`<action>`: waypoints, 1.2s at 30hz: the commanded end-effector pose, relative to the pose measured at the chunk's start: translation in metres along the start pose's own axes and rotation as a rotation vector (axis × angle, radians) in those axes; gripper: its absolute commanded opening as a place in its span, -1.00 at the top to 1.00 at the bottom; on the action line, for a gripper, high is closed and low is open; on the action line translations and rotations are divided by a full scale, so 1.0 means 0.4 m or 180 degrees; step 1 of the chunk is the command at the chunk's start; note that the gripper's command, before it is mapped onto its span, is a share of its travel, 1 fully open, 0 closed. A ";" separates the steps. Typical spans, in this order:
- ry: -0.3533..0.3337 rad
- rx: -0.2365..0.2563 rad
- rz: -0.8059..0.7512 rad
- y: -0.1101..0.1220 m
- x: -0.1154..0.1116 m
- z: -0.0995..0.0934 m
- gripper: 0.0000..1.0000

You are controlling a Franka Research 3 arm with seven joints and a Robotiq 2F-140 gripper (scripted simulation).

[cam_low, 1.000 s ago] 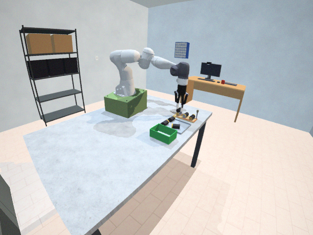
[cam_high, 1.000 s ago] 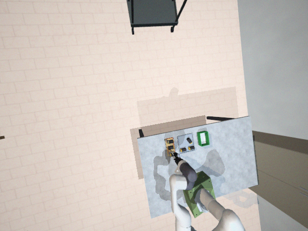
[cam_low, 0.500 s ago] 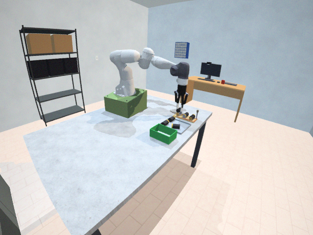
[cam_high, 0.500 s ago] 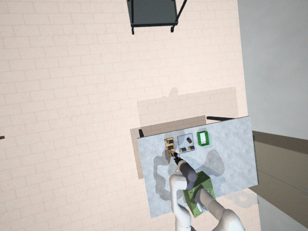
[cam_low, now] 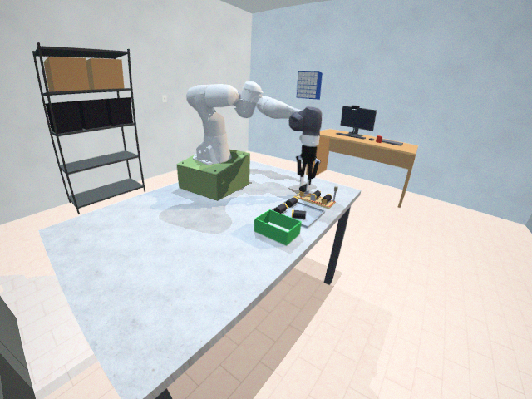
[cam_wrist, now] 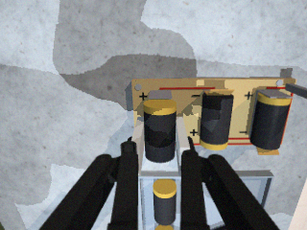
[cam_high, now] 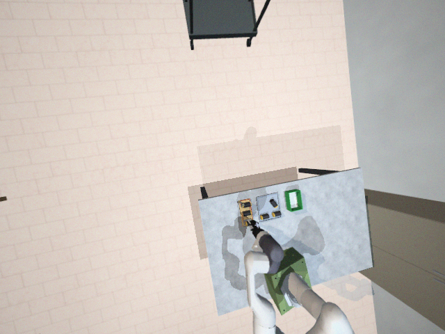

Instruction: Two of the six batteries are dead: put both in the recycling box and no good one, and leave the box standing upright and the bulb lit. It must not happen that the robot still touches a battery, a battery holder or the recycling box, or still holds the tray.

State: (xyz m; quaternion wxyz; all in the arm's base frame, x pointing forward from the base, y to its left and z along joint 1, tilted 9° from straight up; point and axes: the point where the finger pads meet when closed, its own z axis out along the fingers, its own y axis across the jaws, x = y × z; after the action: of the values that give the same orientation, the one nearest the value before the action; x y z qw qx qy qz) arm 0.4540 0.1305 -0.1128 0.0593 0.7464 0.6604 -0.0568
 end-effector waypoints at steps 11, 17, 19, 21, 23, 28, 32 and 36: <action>0.0001 -0.0017 -0.0013 0.005 0.000 0.049 0.68; 0.0001 -0.0017 -0.0013 0.005 0.000 0.059 0.68; 0.0001 -0.0017 -0.0013 0.005 0.000 0.060 0.68; 0.0001 -0.0017 -0.0013 0.005 0.000 0.060 0.68; 0.0001 -0.0017 -0.0013 0.005 0.000 0.060 0.68; 0.0001 -0.0017 -0.0013 0.005 0.000 0.060 0.68; 0.0001 -0.0017 -0.0013 0.005 0.000 0.060 0.41; 0.0001 -0.0017 -0.0013 0.005 0.000 0.060 0.41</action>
State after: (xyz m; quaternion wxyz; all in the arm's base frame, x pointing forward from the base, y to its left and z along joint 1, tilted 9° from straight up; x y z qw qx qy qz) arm 0.4549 0.1273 -0.1358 0.0597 0.7459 0.6611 -0.0554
